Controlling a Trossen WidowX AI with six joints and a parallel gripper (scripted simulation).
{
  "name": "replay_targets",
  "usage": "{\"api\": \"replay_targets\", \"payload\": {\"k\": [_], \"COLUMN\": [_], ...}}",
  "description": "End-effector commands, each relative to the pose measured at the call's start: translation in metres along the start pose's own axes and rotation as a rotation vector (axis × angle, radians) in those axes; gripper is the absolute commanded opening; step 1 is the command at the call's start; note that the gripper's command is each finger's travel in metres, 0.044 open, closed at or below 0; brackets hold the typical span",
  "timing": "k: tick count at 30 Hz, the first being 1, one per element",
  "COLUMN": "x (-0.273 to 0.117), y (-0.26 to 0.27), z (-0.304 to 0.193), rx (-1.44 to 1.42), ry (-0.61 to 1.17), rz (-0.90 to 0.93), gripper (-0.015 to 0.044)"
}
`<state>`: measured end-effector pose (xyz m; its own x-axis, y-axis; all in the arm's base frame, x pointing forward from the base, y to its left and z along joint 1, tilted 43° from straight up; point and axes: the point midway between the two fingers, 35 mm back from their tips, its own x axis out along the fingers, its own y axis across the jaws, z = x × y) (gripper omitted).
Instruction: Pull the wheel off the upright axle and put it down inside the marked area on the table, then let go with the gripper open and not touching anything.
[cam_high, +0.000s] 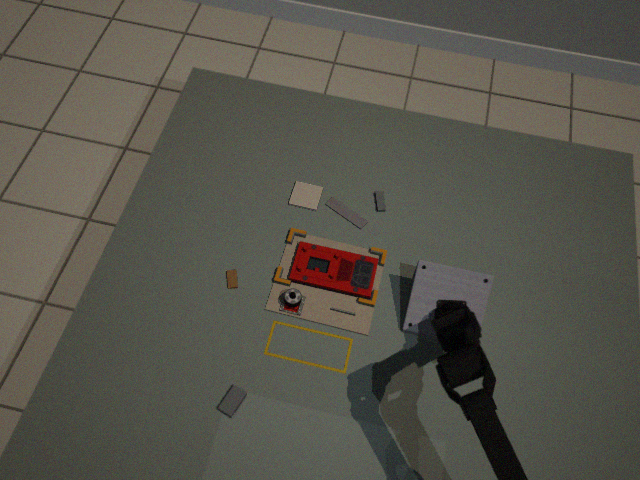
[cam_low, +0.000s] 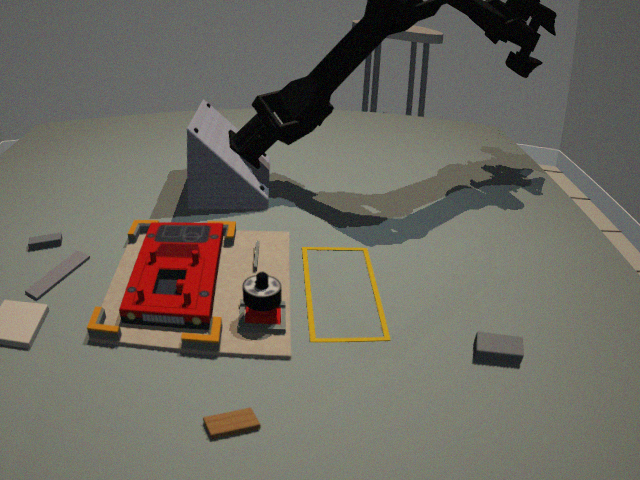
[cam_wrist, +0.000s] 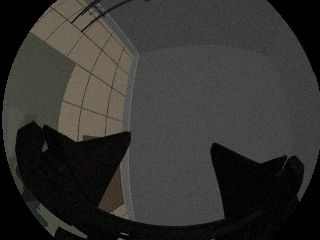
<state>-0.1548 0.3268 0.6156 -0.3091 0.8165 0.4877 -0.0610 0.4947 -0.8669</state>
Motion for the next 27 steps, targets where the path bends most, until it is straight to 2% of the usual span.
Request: {"api": "replay_targets", "payload": {"k": [1,4,15,27], "x": [0.000,0.003,0.000,-0.062], "y": [0.001,0.011,0.090,0.154], "z": [-0.001,-0.013,-0.129,-0.268], "rx": [0.001,0.019,0.216,0.515], "ry": [0.002,0.026,0.276,0.650], "rz": [0.002,0.028,0.230,0.352], "gripper": [0.0374,0.0300,0.0300,0.0300]}}
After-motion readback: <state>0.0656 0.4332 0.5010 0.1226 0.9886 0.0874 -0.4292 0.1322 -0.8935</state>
